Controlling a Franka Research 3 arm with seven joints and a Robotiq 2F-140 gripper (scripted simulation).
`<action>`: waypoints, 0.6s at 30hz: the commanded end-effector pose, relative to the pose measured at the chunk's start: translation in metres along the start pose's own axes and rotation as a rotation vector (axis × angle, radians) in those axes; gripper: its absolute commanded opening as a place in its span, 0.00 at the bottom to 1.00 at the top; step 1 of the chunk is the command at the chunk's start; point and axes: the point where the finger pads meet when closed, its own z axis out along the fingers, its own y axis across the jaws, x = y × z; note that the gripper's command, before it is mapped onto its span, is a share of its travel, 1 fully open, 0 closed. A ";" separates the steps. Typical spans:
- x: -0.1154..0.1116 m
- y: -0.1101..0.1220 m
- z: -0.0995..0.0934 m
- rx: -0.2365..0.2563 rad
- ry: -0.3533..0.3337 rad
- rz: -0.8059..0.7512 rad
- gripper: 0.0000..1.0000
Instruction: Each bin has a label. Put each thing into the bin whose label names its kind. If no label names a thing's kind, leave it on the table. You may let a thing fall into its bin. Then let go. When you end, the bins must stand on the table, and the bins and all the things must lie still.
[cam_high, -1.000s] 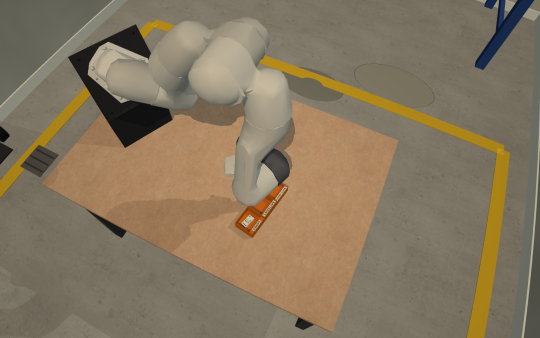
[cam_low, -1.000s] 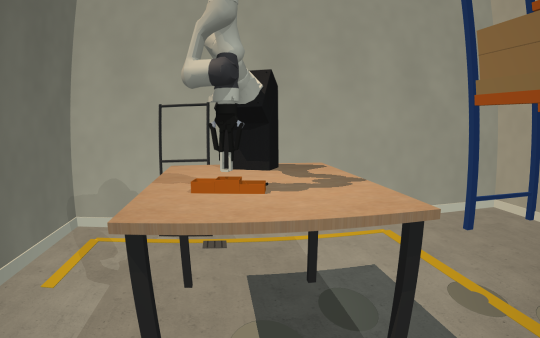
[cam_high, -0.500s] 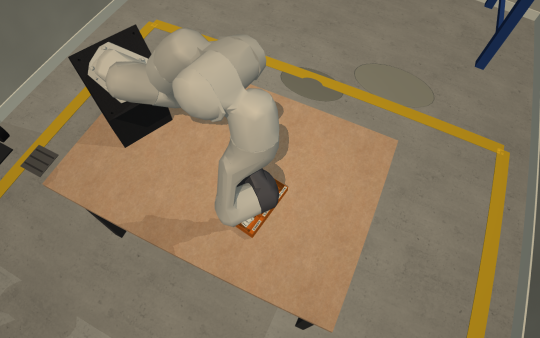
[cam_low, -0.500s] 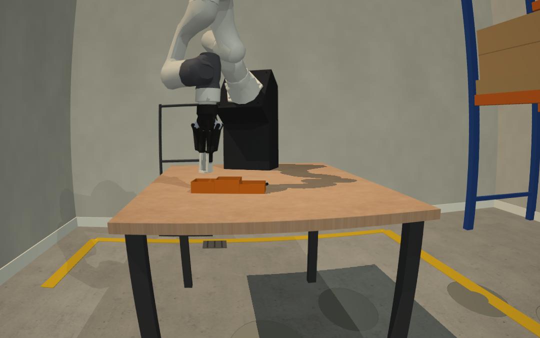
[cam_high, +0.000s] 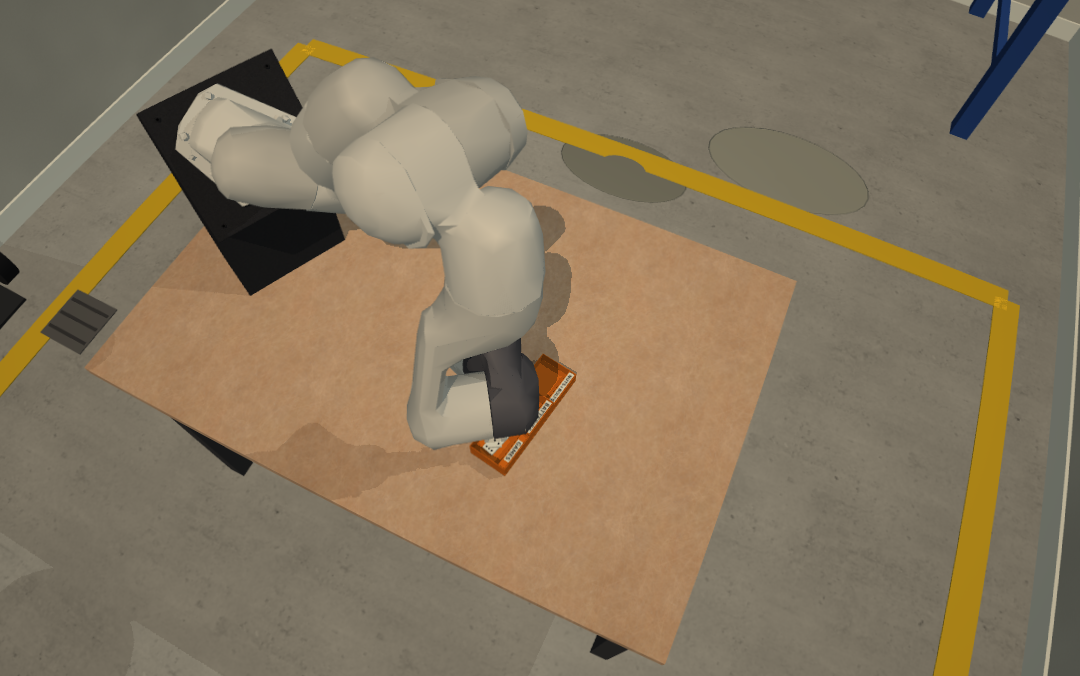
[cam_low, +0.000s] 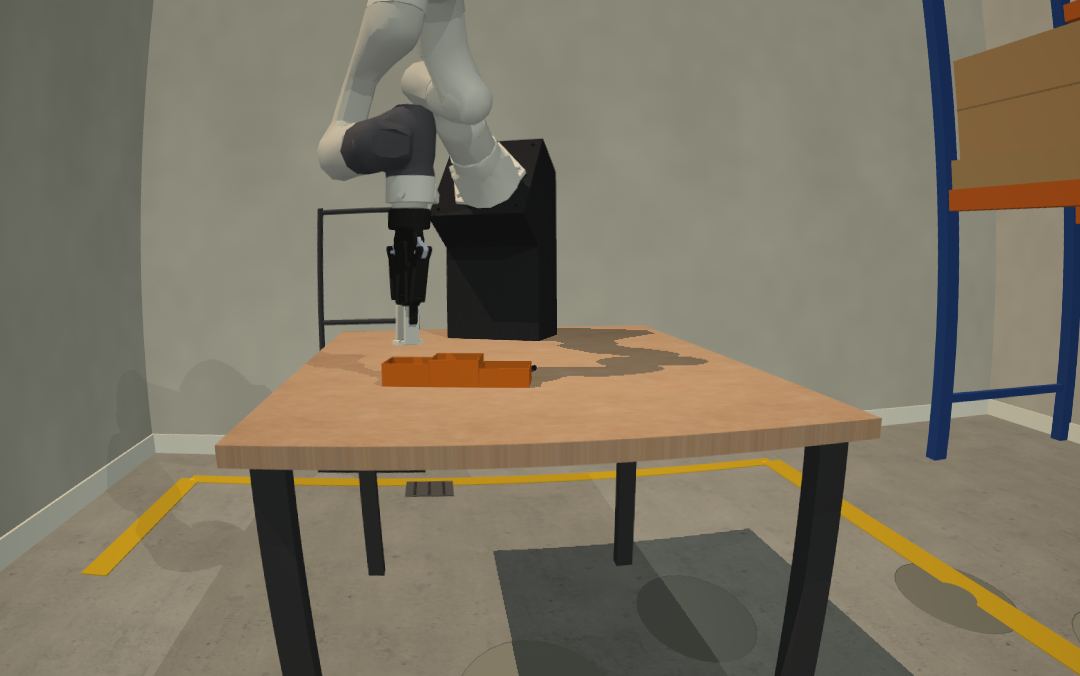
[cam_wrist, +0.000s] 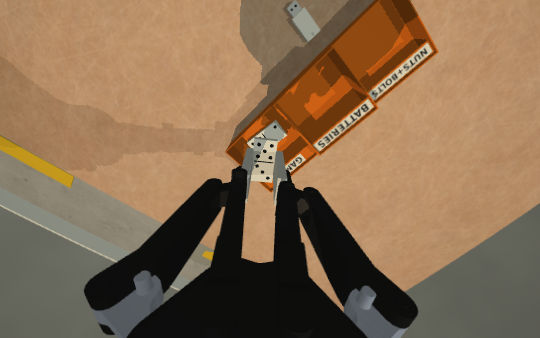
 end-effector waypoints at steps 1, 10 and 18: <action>0.003 0.002 0.000 -0.004 0.006 0.157 0.13; 0.004 0.003 0.000 -0.004 0.013 0.378 0.13; 0.004 0.004 0.000 -0.008 0.021 0.586 0.13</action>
